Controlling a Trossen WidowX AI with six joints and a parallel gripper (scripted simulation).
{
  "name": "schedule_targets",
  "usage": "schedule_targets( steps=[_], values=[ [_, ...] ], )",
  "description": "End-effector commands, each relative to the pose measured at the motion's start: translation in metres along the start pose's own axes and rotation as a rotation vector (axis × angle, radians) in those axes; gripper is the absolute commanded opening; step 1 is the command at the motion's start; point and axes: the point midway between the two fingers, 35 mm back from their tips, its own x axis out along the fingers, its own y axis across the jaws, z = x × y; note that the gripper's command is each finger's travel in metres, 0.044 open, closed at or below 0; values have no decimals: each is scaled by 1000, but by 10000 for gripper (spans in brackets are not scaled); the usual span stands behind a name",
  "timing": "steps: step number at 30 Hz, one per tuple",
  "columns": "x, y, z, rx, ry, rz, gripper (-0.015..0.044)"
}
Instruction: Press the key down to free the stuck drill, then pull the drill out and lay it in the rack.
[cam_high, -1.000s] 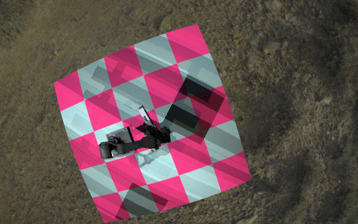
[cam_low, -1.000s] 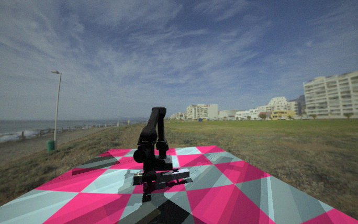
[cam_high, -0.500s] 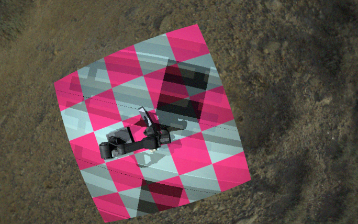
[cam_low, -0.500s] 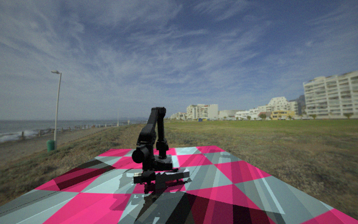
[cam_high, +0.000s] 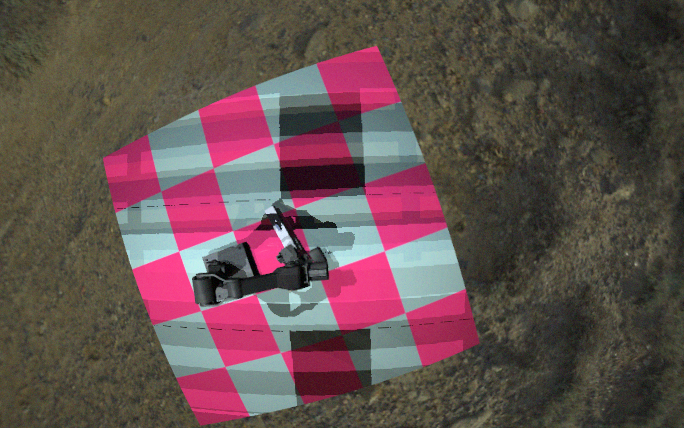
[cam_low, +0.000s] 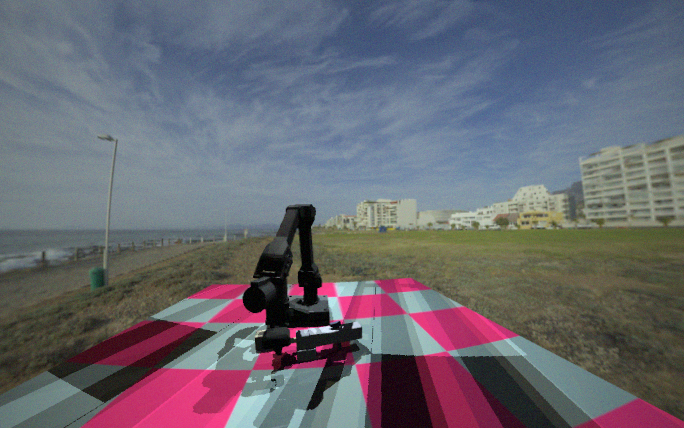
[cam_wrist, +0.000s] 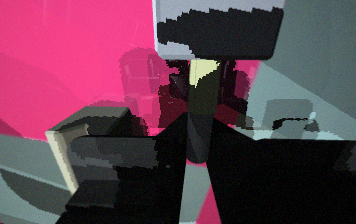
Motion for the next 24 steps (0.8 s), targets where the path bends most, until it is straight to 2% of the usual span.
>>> schedule_targets(
  steps=[1,15,24],
  values=[
    [-2,-2,-9,-4,5,-4,0],
    [-3,-3,-28,-4,7,-4,0],
    [-1,-1,-20,0,3,0,236]
  ],
)
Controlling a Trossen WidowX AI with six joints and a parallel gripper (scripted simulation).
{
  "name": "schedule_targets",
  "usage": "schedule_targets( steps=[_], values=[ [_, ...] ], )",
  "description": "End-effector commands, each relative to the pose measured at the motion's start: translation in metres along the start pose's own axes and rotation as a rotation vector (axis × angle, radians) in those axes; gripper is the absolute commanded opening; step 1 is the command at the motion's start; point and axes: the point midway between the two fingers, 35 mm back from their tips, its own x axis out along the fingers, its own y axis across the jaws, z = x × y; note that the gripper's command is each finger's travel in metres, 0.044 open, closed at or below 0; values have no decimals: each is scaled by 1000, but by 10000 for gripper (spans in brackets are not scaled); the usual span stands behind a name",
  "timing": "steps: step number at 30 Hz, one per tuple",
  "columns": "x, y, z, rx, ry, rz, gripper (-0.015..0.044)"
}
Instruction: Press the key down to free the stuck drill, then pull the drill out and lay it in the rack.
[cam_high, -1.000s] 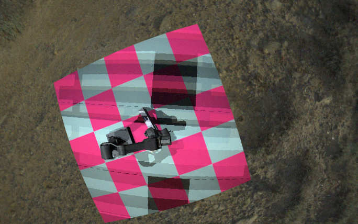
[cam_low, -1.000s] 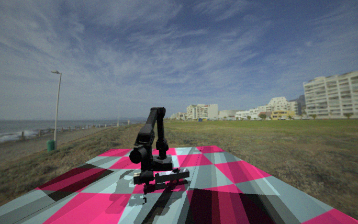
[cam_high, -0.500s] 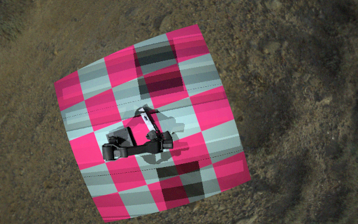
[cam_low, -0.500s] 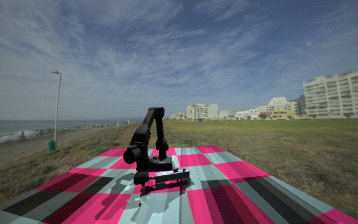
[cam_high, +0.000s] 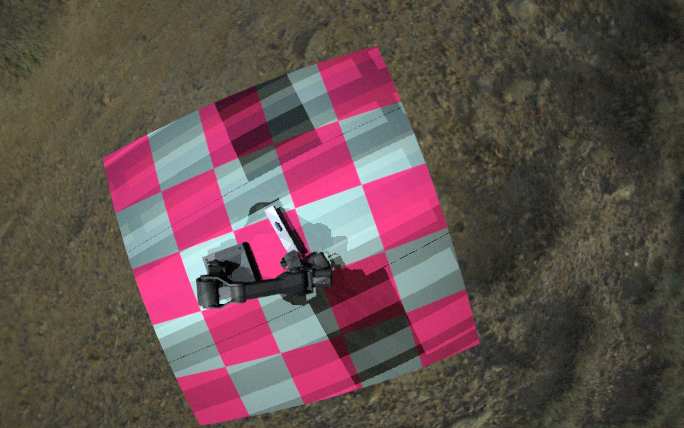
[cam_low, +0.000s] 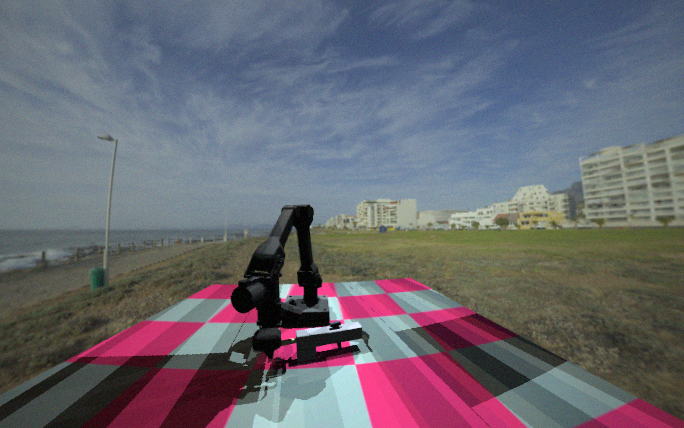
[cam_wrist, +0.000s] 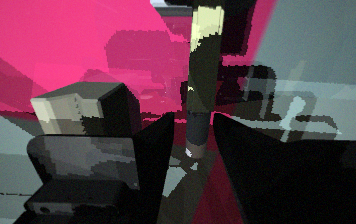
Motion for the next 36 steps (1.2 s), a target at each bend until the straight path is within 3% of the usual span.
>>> schedule_targets(
  steps=[1,8,36],
  values=[
    [0,0,0,2,0,0,263],
    [1,0,4,-1,3,-4,440],
    [6,0,17,-1,2,-4,440]
  ],
)
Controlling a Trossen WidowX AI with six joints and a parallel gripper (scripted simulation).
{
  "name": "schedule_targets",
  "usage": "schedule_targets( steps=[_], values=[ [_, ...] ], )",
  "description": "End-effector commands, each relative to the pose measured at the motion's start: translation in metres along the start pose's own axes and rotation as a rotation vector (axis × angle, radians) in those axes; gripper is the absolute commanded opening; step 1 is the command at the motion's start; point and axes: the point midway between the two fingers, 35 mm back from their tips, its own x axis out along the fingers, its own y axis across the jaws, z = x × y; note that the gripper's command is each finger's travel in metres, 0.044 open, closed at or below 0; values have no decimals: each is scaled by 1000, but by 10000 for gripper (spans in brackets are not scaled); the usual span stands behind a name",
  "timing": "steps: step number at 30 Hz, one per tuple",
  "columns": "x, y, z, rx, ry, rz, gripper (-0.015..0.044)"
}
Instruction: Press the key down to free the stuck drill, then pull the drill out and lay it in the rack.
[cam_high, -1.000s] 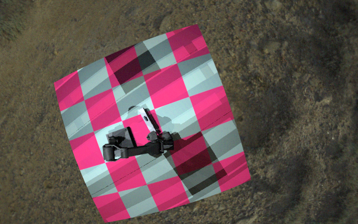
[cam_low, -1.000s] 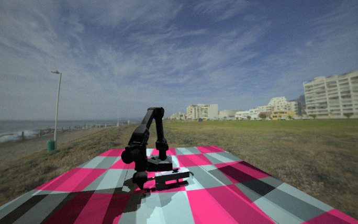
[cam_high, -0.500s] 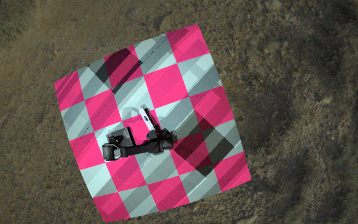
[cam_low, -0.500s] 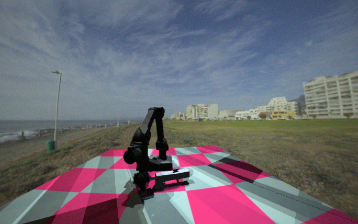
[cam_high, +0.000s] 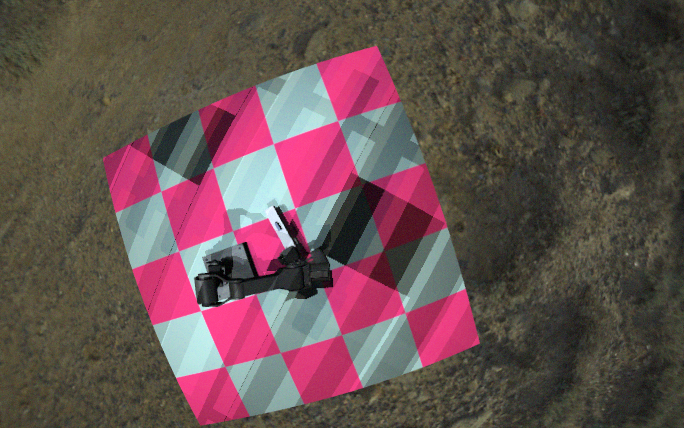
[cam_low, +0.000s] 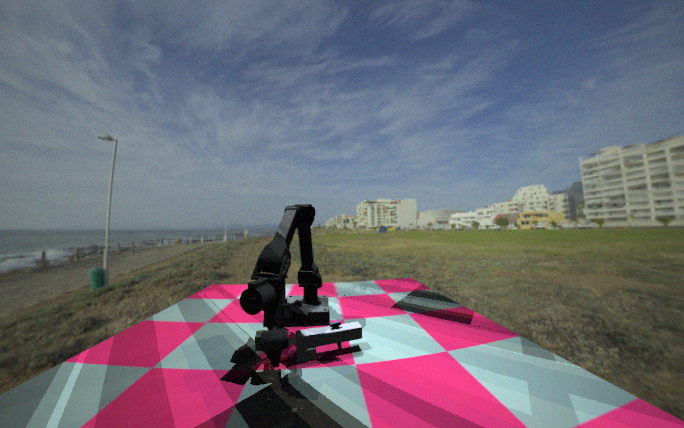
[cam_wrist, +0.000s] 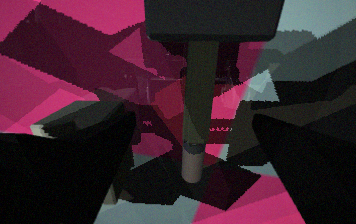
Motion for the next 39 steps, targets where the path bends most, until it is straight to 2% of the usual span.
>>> schedule_targets(
  steps=[1,2,18,21,39],
  values=[
    [2,2,2,5,0,2,440],
    [2,2,3,5,0,2,440],
    [0,0,1,0,0,0,20],
    [0,0,1,0,0,0,0],
    [-3,2,1,5,0,2,0]
  ],
)
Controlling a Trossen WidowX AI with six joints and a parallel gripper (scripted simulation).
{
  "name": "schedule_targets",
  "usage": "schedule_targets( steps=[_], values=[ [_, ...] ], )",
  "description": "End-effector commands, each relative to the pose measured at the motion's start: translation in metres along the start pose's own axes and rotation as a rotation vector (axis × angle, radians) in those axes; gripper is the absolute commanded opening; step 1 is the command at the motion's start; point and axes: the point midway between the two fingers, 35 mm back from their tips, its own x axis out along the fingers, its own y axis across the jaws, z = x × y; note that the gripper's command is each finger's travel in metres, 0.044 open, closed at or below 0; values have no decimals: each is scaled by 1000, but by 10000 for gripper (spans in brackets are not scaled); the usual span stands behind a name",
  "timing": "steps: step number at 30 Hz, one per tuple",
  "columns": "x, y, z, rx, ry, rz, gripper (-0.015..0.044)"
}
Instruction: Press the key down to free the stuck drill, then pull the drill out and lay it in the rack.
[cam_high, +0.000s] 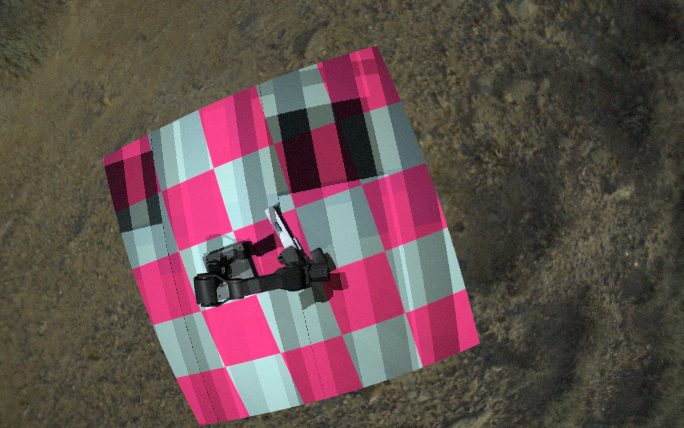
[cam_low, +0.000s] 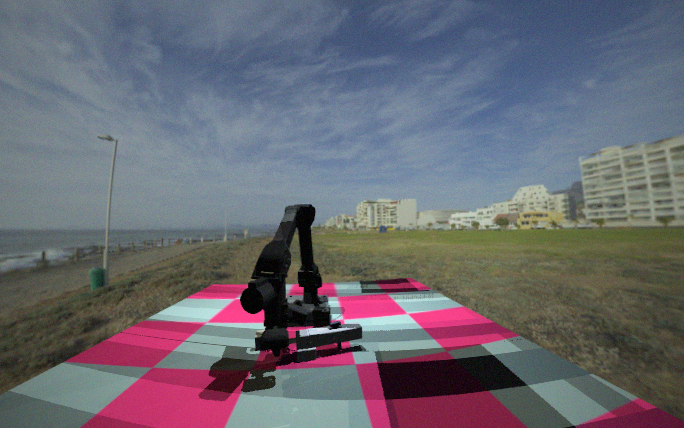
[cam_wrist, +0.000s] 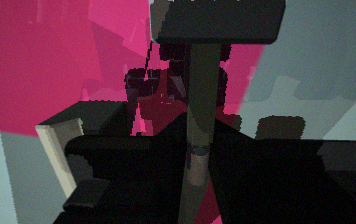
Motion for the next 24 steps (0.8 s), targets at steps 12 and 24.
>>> schedule_targets(
  steps=[12,24],
  values=[
    [-1,0,-8,3,1,2,0],
    [-2,-1,-22,3,2,1,0]
  ],
)
